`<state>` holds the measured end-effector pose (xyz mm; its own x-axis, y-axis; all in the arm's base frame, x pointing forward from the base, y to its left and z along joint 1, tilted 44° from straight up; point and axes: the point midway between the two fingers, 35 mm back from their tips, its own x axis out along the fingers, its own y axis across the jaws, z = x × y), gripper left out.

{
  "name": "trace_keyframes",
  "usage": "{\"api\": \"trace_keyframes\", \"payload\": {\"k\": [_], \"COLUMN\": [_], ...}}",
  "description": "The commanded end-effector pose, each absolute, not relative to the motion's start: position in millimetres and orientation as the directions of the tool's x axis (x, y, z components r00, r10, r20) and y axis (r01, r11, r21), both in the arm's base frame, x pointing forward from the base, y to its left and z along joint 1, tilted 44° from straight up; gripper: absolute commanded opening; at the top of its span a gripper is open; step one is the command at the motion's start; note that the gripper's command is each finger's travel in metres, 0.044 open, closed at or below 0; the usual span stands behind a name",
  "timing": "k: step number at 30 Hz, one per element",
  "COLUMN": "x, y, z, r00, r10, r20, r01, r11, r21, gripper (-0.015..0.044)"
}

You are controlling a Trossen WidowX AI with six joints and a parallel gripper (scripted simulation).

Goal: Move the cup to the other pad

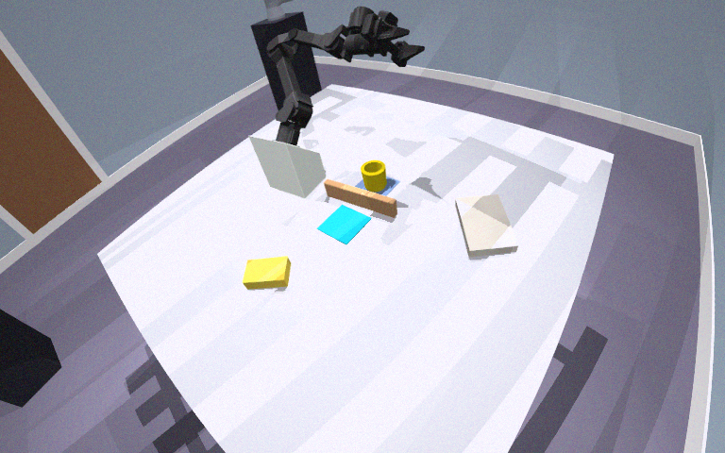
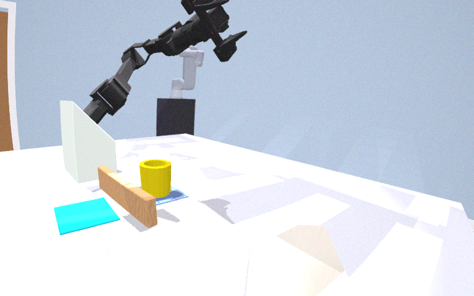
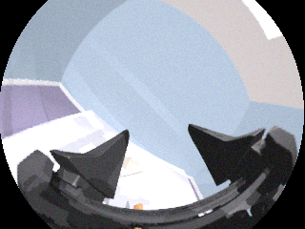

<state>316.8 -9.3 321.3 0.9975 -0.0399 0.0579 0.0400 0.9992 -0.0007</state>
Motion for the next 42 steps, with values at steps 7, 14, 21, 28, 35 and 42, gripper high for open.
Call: {"api": "trace_keyframes", "payload": {"k": [7, 14, 21, 28, 35, 42], "x": [341.6, 289.9, 226.6, 224.0, 224.3, 224.7], "y": [8.2, 35.9, 62.9, 64.0, 66.6, 74.1], "z": [191.8, 65.4, 30.8, 31.5, 28.5, 19.9], "r00": [0.875, 0.370, -0.028, -0.032, -0.032, -0.032], "r10": [0.147, 0.437, 0.684, 0.687, 0.686, 0.685], "r20": [-0.460, -0.820, -0.729, -0.726, -0.727, -0.728], "r01": [0.004, 0.456, 0.888, 0.892, 0.892, 0.892], "r11": [0.951, 0.683, 0.352, 0.348, 0.348, 0.348], "r21": [0.311, 0.570, 0.295, 0.289, 0.289, 0.289], "gripper": [0.0216, 0.0167, 0.0167, 0.0167, 0.0167, 0.0167]}}
